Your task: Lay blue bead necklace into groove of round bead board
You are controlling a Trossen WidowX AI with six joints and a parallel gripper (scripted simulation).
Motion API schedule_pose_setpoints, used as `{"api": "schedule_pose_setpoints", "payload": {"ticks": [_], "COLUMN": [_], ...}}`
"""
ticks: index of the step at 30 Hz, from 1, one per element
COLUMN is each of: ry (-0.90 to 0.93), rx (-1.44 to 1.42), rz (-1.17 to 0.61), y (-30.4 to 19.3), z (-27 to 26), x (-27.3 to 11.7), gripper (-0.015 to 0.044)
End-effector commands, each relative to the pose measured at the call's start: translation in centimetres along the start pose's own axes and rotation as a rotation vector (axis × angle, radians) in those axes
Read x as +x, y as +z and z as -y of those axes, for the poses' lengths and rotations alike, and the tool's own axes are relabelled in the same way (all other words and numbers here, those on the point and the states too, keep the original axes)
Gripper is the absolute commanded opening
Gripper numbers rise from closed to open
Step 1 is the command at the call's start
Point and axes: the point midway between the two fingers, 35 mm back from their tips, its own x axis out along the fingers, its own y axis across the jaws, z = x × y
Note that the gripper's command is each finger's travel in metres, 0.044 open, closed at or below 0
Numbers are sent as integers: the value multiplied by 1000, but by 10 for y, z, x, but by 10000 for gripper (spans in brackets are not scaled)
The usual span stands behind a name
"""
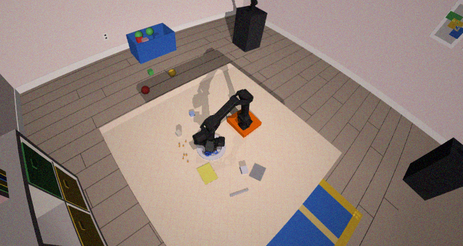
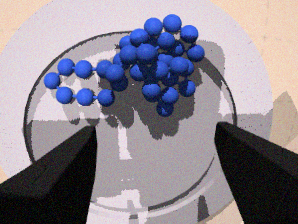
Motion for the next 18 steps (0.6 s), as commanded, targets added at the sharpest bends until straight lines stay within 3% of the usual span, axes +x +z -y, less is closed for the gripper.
{"api": "schedule_pose_setpoints", "payload": {"ticks": [1,18], "ry": [10,2], "rx": [-22,-17], "rz": [-11,-4], "y": [-4,-3], "z": [10,10], "x": [0,18], "gripper": [120,120]}}
